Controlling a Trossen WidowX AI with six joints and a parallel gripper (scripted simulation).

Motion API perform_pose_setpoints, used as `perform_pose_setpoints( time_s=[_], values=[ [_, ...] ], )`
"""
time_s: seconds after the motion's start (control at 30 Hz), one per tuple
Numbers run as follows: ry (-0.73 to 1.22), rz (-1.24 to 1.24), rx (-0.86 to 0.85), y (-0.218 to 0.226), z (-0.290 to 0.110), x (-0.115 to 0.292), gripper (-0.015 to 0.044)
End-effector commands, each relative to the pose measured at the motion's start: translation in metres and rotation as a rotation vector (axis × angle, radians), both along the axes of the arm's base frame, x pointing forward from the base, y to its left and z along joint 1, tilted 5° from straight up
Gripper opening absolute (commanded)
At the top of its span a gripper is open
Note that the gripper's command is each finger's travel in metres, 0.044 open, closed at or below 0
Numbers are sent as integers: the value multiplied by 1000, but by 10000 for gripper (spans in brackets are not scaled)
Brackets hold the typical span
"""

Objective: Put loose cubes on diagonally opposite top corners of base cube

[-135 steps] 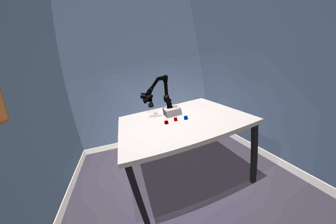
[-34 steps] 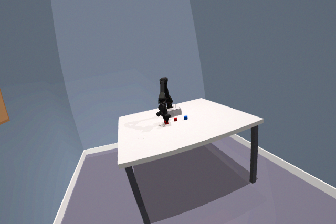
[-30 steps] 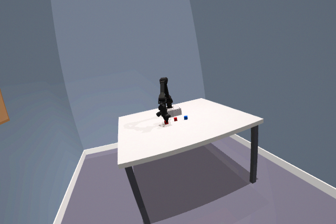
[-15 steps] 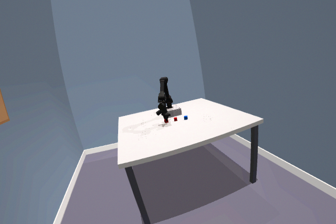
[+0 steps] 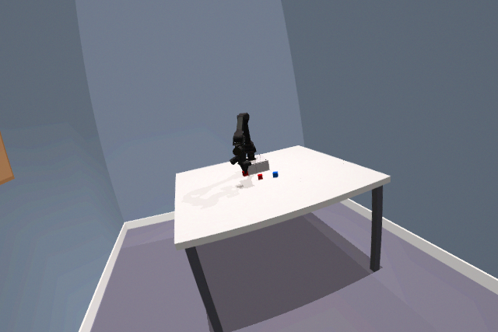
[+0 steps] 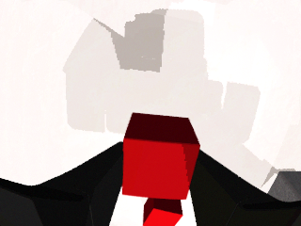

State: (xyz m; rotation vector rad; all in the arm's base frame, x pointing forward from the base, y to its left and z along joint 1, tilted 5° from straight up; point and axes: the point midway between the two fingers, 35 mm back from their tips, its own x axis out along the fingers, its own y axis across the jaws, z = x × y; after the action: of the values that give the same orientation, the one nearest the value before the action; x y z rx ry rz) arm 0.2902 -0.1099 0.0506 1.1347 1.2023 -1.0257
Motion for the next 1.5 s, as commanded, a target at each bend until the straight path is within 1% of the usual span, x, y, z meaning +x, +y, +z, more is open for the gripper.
perform_pose_setpoints(
  time_s=[0.0, 0.3, 0.47, 1.47],
  values=[
    [-9, 4, 1, 0, 15, 0, 105],
    [-9, 4, 1, 2, 43, -6, 105],
    [-9, 20, -1, 4, 45, -6, 105],
    [-10, 746, -68, 93, 30, 22, 105]
  ],
)
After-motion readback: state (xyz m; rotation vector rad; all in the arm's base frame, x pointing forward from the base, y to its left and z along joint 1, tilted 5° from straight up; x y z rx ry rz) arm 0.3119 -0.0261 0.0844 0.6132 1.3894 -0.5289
